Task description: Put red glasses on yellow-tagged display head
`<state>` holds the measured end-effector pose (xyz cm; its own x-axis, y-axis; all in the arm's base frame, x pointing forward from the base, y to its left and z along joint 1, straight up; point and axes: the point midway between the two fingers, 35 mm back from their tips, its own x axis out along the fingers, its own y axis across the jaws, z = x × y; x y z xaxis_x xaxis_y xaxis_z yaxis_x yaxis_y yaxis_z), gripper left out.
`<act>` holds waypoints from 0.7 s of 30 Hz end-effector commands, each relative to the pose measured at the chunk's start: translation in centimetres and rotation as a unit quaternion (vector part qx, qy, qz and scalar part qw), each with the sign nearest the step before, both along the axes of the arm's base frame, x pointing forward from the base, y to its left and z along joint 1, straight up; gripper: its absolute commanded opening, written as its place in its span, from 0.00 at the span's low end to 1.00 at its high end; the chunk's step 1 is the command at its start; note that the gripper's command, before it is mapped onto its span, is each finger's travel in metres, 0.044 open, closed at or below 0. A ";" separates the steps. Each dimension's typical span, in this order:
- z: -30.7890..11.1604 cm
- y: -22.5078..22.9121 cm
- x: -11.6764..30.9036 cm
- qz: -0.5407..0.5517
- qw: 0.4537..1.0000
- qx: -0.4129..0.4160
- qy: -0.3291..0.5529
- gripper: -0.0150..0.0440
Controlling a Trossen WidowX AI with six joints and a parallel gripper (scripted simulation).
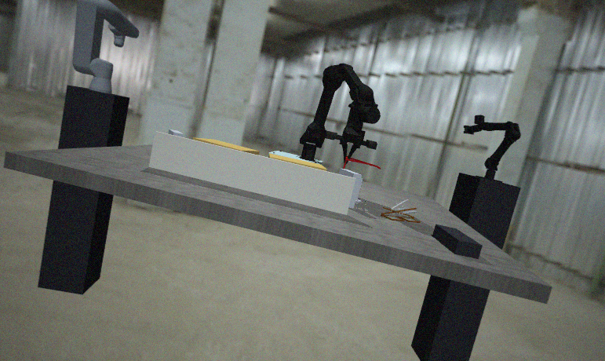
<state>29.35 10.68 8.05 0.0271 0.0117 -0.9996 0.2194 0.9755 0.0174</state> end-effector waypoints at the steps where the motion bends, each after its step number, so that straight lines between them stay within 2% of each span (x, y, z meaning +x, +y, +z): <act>1: 0.0 2.6 -0.2 -0.002 1.000 0.000 0.001 0.25; 11: -0.6 3.5 -0.3 -0.002 1.000 0.001 0.001 0.25; 21: -6.0 3.6 -0.2 -0.002 1.000 0.001 0.001 0.25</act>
